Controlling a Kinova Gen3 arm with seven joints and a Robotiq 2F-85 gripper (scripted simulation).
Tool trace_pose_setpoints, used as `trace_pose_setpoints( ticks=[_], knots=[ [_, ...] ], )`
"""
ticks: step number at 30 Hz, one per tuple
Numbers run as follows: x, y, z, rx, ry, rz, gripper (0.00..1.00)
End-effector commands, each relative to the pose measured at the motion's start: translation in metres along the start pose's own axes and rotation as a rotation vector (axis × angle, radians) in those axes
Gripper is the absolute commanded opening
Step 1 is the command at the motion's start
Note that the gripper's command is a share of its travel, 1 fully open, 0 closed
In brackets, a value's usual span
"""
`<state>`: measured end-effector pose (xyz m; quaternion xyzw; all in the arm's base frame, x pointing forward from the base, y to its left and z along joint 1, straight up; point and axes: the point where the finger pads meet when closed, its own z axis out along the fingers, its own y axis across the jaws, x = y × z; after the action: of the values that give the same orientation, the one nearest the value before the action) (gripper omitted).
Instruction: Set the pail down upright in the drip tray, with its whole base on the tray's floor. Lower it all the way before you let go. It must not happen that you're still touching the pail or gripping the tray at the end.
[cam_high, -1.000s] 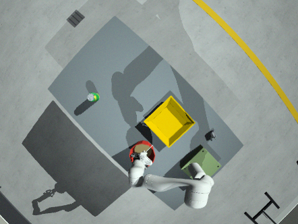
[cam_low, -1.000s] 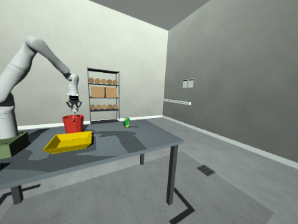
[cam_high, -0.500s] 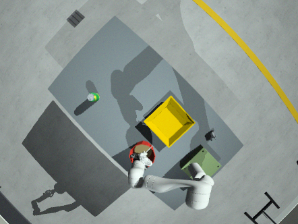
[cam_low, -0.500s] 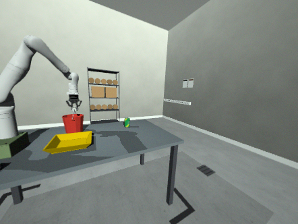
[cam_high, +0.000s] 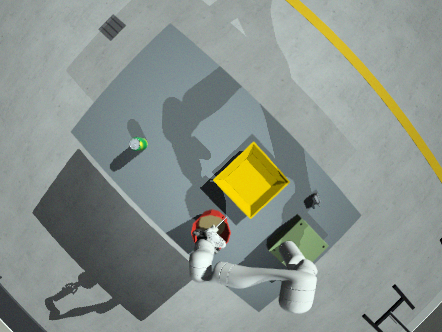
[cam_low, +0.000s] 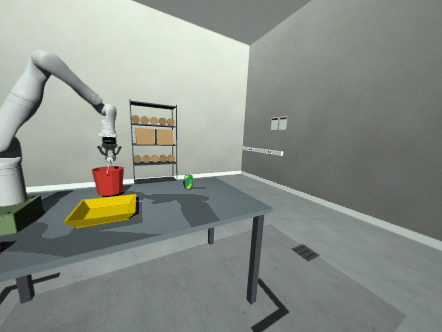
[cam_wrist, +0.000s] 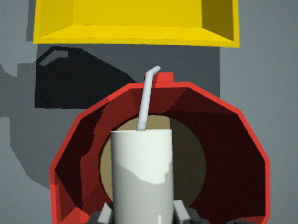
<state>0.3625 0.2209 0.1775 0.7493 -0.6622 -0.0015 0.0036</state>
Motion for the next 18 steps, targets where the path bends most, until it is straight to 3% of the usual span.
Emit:
trace_pose_setpoints(
  ticks=[1, 18],
  knots=[
    [0.0, -0.002, -0.008, 0.007, -0.002, 0.002, 0.1],
    [0.0, -0.001, -0.035, 0.007, -0.002, 0.002, 0.1]
  ],
)
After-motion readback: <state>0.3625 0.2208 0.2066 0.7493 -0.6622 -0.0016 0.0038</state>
